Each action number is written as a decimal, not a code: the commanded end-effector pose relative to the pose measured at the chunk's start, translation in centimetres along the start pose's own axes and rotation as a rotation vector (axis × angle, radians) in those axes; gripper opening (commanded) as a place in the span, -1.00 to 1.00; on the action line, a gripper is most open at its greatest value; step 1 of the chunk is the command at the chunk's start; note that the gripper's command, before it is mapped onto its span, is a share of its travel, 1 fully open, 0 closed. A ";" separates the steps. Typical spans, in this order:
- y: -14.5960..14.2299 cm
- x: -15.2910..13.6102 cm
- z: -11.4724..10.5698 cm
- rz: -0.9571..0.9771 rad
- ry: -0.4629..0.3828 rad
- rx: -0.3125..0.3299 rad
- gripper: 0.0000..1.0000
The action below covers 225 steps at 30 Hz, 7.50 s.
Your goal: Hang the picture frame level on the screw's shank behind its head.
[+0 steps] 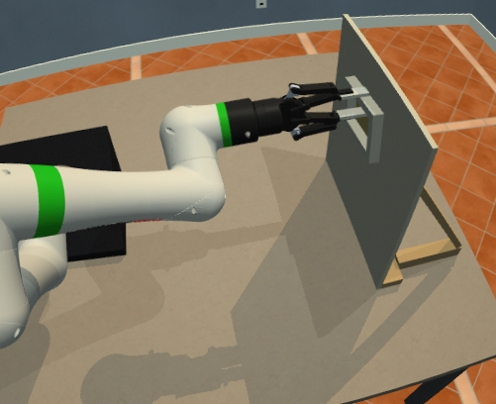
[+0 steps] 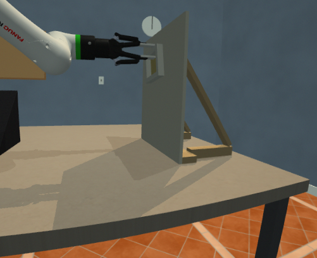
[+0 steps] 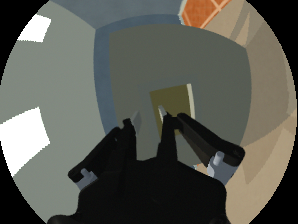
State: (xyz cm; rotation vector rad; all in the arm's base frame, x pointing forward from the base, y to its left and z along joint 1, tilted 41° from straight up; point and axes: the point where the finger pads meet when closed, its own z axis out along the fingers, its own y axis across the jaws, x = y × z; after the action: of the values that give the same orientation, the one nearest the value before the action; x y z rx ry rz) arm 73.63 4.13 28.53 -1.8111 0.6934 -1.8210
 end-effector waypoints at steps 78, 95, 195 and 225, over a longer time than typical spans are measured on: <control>0.0 0.0 0.4 0.000 0.000 0.000 -1.00; 0.0 0.0 0.4 0.000 0.000 0.000 -1.00; -0.4 0.5 0.4 0.084 0.003 0.000 -1.00; -0.4 0.8 0.4 0.140 0.005 0.000 -1.00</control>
State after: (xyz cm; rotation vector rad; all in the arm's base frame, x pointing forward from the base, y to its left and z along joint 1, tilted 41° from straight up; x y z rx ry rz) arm 74.00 3.89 29.36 -1.7135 0.8010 -1.7351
